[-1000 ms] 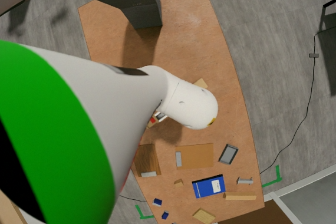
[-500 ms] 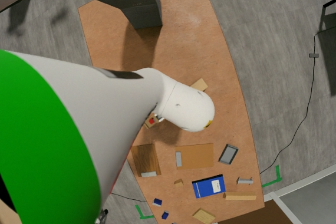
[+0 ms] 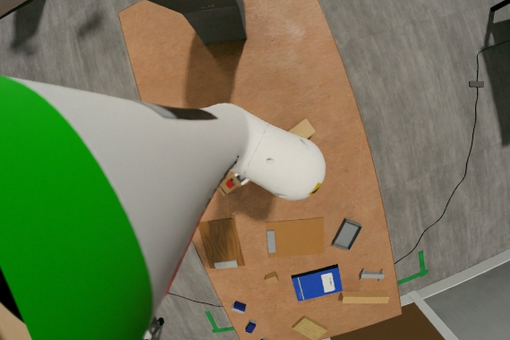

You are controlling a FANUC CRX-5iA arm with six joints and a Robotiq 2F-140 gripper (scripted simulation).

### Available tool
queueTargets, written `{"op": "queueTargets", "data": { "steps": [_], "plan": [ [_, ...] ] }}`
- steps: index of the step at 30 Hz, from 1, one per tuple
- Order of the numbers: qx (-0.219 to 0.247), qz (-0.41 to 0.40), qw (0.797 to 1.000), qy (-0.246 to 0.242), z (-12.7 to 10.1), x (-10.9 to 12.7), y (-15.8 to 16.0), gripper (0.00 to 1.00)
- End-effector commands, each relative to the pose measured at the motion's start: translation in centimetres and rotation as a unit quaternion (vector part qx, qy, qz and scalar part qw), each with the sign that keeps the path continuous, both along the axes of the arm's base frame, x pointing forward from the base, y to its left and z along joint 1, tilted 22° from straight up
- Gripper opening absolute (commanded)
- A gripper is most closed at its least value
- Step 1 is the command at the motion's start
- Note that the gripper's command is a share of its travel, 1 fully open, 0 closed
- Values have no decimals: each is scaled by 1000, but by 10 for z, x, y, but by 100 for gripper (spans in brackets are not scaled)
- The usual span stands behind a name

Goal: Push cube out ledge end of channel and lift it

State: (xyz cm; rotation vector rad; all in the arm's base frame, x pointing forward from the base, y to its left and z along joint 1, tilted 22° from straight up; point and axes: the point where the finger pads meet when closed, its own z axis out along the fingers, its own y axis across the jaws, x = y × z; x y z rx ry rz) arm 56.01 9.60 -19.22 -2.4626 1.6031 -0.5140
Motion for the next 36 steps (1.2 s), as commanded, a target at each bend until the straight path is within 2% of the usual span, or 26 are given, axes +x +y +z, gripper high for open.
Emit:
{"op": "queueTargets", "data": {
  "steps": [1,25,26,36],
  "plan": [
    [0,0,1000,-1,1,0,0,10],
    [0,0,1000,-1,1,0,0,10],
    [0,0,1000,-1,1,0,0,30],
    [0,0,1000,-1,1,0,0,30]
  ]
}}
